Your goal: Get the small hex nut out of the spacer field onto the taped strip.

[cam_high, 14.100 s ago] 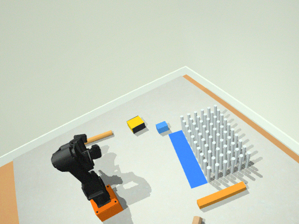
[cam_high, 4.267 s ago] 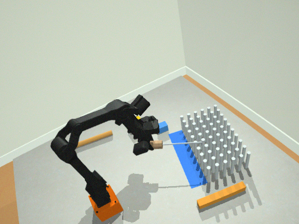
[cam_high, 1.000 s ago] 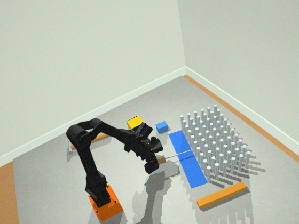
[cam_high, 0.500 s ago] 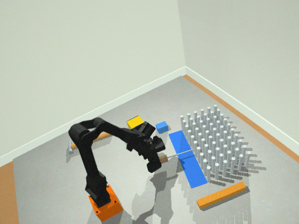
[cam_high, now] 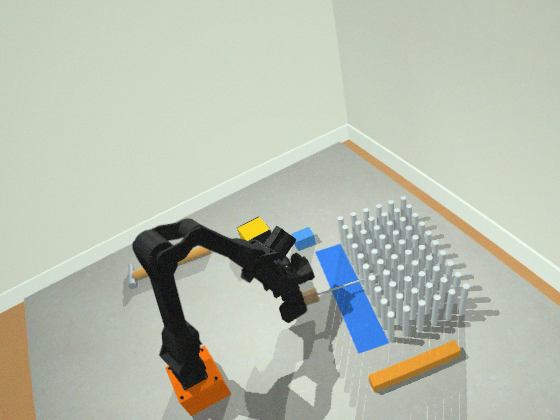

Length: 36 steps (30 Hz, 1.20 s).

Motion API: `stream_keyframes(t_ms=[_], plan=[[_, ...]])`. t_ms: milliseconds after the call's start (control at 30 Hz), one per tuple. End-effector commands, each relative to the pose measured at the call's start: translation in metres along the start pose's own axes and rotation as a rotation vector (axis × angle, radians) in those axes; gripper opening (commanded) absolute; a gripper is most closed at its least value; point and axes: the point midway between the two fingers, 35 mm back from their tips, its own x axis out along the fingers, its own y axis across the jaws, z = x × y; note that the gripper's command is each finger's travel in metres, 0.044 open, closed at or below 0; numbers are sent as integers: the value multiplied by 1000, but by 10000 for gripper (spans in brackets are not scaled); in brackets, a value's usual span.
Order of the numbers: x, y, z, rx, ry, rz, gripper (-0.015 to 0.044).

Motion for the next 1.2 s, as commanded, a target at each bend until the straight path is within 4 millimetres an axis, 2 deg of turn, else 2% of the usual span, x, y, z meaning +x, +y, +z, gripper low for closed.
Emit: stream_keyframes(t_ms=[0,1167], plan=[[1,1,5,-2,-2,5,0],[11,1,27,-2,-4,5,0]])
